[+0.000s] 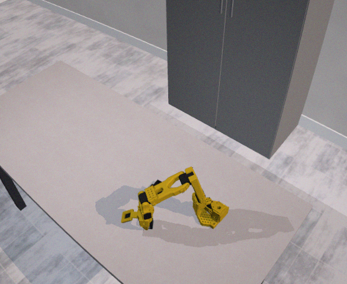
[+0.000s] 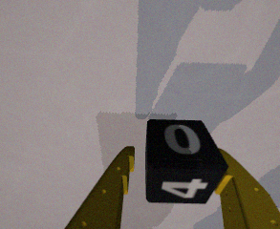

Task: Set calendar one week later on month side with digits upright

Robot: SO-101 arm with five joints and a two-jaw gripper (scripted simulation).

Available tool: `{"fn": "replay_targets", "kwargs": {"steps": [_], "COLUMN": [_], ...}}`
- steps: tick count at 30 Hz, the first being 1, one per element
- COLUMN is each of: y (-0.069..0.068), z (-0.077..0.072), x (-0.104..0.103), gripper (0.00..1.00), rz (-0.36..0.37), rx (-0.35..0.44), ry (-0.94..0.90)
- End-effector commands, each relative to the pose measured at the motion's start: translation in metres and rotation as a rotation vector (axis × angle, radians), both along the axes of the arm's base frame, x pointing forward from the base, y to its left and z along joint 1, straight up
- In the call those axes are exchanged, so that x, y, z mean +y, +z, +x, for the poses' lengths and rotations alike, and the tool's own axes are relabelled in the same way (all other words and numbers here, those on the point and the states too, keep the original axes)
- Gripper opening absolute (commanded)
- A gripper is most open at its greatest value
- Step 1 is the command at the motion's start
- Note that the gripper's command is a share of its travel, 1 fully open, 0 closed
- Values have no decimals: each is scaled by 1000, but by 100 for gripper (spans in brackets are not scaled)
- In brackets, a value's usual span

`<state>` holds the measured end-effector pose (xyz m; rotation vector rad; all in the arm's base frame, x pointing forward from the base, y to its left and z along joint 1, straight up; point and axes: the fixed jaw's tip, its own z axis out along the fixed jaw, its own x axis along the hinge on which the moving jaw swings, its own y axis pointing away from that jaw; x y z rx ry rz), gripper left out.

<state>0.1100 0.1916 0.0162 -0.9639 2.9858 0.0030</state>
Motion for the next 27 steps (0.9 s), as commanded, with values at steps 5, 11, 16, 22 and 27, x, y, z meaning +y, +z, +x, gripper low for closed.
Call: {"fn": "replay_targets", "kwargs": {"steps": [5, 11, 16, 22, 27], "y": [8, 8, 8, 8, 8], "z": [5, 6, 6, 6, 6], "x": [2, 1, 1, 1, 1], "gripper": [19, 17, 16, 16, 11], "rz": [43, 43, 42, 42, 42], "rx": [-26, -26, -26, -26, -26], "ry": [2, 2, 2, 2, 2]}}
